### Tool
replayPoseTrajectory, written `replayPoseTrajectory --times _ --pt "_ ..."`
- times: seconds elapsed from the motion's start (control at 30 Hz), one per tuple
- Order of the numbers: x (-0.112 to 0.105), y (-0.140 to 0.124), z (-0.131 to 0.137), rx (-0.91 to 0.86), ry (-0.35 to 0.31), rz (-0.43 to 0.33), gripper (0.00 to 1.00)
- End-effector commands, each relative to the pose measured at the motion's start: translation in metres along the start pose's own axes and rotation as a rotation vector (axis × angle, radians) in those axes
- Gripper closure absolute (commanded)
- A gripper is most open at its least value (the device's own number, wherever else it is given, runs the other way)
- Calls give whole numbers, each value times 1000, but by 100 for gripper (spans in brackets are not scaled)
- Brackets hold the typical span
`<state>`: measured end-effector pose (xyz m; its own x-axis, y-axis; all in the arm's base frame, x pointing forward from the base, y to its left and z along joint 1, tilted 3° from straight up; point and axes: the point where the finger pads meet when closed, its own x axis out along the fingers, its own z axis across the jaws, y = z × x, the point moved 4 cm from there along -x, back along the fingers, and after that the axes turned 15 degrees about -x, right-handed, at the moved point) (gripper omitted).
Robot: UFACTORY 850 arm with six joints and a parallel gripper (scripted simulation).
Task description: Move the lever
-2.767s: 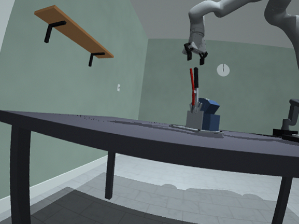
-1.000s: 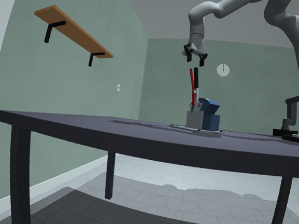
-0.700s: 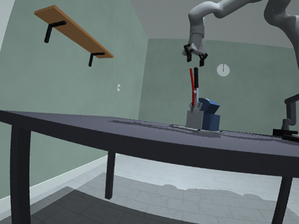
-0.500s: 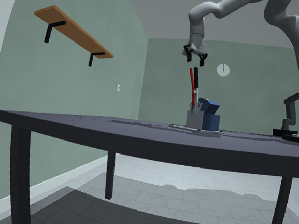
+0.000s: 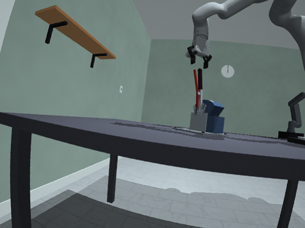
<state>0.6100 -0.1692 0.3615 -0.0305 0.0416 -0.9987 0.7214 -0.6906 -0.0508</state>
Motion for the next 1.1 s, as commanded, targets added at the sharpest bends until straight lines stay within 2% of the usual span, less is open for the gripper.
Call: replayPoseTrajectory --times 0.0,1.07 --pt "3 0 0 0 1 2 1" --pt "53 0 0 0 1 2 1"
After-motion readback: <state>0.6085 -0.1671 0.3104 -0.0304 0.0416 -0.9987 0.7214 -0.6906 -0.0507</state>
